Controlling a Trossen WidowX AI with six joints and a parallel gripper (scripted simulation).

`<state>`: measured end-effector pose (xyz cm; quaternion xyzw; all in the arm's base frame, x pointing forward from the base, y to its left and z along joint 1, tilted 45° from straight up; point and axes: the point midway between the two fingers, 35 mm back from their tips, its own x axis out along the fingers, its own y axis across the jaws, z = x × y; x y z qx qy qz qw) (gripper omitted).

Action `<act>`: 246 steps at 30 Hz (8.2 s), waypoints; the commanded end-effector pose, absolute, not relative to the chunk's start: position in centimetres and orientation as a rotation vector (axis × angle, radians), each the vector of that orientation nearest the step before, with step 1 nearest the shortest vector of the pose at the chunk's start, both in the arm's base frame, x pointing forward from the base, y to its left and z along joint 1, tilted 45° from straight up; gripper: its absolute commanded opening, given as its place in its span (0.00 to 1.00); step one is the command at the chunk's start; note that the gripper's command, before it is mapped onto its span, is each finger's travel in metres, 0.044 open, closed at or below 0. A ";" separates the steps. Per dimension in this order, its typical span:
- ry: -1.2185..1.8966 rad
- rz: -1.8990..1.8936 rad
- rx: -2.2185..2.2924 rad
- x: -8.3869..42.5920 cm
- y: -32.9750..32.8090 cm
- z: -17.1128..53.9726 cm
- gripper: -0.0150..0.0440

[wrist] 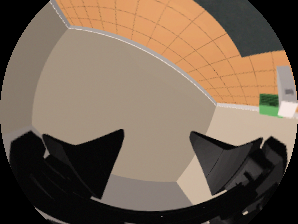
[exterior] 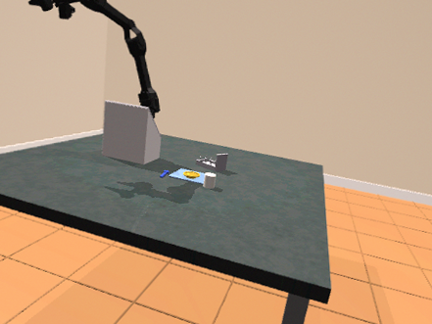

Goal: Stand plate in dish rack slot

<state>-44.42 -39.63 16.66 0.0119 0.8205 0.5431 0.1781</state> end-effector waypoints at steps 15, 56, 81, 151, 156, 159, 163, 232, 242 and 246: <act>1.946 2.013 -0.429 -37.8 -45.3 12.3 0.93; 0.844 2.737 -1.436 -18.1 -52.0 2.5 0.93; -0.369 2.964 -2.027 -3.4 -50.2 -2.7 0.93; -3.953 -0.350 -2.297 25.9 -21.7 -6.7 0.93; -3.977 -0.837 -2.186 26.9 -19.0 -6.3 0.93; -3.961 -1.128 -2.115 27.4 -17.3 -5.9 0.93; -3.945 -1.264 -2.080 27.6 -16.5 -5.8 0.93; -3.933 -1.279 -2.091 31.0 -4.8 -18.2 0.85; -3.938 -1.272 -2.089 31.1 -5.6 -17.6 0.61; -3.950 -1.257 -2.083 31.2 -7.7 -16.0 0.43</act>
